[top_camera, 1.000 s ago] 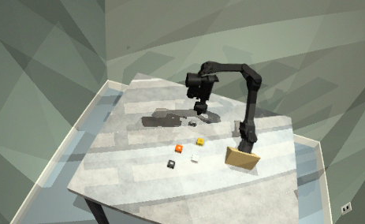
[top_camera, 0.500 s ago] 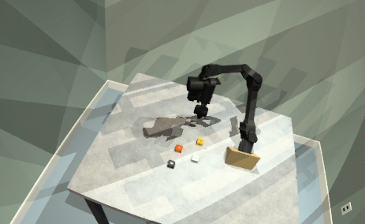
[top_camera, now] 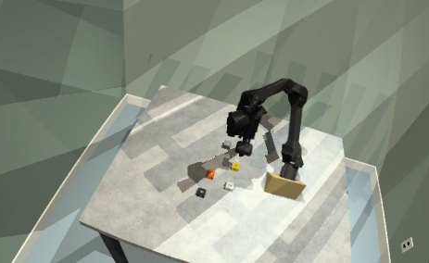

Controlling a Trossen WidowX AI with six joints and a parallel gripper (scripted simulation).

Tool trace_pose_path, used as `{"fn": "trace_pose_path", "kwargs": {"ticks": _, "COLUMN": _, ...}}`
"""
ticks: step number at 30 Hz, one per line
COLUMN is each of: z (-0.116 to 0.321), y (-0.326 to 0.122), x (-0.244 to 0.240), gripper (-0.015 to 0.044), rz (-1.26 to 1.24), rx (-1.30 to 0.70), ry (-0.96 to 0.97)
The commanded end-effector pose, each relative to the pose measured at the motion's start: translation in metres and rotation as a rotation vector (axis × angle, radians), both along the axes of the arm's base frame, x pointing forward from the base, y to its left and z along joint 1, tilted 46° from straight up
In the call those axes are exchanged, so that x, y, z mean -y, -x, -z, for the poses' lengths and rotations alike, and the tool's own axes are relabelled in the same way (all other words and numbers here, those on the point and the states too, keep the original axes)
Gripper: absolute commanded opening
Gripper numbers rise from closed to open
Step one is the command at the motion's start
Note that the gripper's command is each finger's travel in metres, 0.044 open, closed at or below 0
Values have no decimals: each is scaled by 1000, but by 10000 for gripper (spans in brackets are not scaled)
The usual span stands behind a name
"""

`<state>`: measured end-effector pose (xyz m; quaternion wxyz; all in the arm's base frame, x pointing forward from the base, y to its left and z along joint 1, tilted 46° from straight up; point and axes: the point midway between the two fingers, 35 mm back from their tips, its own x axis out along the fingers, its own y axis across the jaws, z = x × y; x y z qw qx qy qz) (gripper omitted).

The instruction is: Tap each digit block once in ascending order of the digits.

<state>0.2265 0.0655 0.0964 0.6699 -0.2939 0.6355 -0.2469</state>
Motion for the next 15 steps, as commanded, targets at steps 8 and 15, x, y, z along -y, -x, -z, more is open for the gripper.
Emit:
{"fn": "trace_pose_path", "kwargs": {"ticks": 8, "z": 2, "y": 2, "x": 0, "gripper": 400, "rz": 6, "rx": -2, "ry": 1}}
{"fn": "trace_pose_path", "kwargs": {"ticks": 15, "z": 42, "y": -3, "x": -45, "gripper": 400, "rz": -3, "rx": -6, "ry": -9}}
